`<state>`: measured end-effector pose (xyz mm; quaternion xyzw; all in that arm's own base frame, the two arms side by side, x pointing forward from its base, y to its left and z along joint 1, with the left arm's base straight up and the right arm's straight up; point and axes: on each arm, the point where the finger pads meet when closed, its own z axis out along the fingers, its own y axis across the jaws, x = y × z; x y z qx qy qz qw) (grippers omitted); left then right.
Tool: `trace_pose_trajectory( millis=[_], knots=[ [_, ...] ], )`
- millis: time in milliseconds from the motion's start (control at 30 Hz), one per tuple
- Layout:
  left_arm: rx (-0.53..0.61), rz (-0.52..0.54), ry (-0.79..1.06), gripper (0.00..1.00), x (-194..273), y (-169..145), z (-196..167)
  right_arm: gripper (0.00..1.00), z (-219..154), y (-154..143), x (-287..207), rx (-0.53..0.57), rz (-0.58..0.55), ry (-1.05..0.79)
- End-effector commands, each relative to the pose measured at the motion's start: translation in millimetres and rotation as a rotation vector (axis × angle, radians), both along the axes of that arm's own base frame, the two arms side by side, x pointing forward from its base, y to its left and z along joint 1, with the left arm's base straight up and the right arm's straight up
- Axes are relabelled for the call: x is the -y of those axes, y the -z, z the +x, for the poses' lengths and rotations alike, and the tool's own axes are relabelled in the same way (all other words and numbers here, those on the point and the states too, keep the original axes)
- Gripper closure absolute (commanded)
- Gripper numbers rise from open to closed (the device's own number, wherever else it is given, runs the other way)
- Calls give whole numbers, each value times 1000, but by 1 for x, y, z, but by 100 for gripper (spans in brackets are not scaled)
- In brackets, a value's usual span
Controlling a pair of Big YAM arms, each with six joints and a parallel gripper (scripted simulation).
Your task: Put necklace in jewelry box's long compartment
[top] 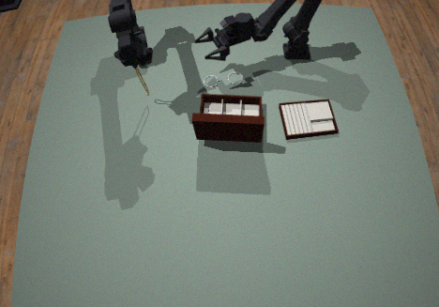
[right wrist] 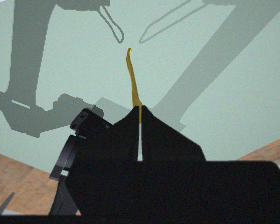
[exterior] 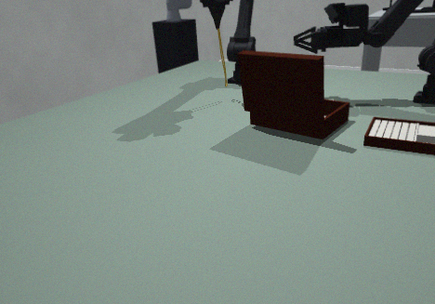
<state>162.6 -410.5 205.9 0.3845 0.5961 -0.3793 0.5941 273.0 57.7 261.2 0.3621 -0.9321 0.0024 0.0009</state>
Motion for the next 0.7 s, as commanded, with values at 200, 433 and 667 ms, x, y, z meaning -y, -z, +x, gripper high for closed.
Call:
trace_pose_trajectory(
  millis=[200, 433, 667],
  knots=[
    [-39, 96, -50, 0, -6, -16, 23, 100, 34, -25, -61, 165, -30, -77],
    [-65, 163, -70, 0, -17, -13, 29, 100, 43, -29, -91, 230, -58, -135],
    [-104, 257, -97, 0, -35, -8, 34, 100, 58, -33, -135, 327, -103, -223]
  ],
)
